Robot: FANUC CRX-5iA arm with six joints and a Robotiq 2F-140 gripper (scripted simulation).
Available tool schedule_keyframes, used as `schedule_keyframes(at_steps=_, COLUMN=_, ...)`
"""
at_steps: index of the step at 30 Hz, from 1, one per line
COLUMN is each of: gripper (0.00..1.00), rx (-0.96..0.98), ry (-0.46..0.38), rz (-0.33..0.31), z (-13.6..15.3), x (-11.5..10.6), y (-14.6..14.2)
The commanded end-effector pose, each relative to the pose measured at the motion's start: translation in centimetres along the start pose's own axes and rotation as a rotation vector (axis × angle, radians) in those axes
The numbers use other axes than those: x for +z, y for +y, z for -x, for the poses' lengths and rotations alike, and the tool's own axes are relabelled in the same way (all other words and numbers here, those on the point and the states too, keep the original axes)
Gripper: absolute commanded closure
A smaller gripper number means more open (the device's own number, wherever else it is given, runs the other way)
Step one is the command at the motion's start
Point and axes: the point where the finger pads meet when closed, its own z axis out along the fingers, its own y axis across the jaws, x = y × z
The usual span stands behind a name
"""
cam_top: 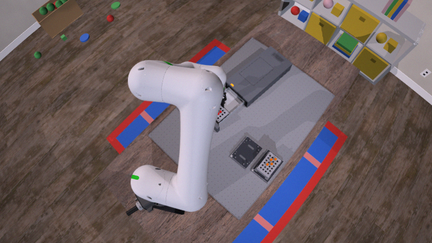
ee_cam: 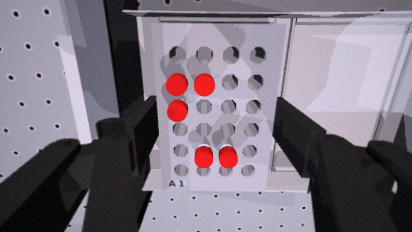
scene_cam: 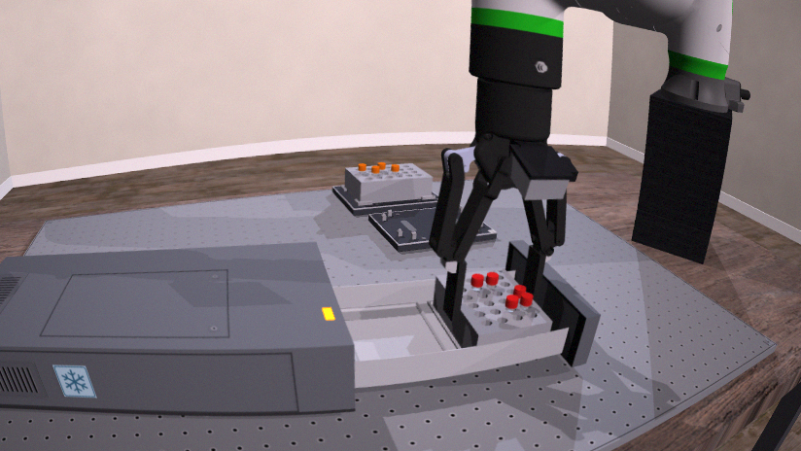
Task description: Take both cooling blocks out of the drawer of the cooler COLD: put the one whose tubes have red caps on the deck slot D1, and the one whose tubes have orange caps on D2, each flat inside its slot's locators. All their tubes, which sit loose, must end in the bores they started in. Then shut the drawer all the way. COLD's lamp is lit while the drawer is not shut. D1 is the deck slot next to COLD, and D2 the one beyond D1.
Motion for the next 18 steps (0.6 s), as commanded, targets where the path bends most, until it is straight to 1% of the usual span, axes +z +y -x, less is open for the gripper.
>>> schedule_keyframes(at_steps=1, gripper=0.9, rx=0.0, ry=0.001, rz=0.001, z=-0.03, x=-0.06, y=0.06)
schedule_keyframes(at_steps=18, gripper=0.9, rx=0.0, ry=0.001, rz=0.001, z=-0.03, x=-0.25, y=0.05)
